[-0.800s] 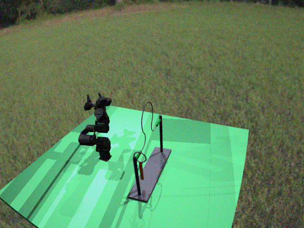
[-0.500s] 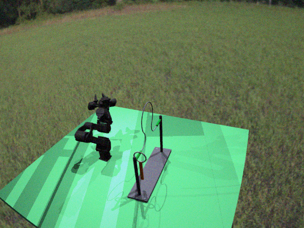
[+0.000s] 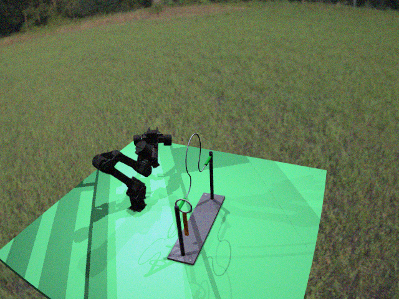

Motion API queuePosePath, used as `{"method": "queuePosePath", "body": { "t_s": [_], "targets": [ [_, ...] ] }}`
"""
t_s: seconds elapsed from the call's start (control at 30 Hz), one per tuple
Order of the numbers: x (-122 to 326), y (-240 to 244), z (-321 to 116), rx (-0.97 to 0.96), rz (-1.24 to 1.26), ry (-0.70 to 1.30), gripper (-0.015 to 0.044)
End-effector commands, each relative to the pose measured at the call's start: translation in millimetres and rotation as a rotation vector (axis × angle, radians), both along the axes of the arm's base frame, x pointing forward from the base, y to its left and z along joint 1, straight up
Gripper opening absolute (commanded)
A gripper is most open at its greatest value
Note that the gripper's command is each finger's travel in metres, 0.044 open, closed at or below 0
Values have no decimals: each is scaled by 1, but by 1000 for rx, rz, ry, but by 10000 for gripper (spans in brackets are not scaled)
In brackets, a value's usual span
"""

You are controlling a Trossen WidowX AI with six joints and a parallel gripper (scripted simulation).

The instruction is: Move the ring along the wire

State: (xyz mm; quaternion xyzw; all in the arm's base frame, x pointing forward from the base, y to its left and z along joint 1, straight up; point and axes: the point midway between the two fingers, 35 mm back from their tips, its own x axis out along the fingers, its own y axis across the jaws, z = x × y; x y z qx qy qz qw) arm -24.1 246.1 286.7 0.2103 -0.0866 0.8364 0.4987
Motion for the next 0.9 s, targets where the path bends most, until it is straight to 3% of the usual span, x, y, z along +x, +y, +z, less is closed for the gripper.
{"method": "queuePosePath", "body": {
  "t_s": [0.0, 0.43, 0.87],
  "targets": [
    [25, 8, -10, -29, -97, -33, 160],
    [127, 8, -47, -148, -444, -102, 160],
    [221, -37, -87, -281, -765, -124, 160]
  ]
}}
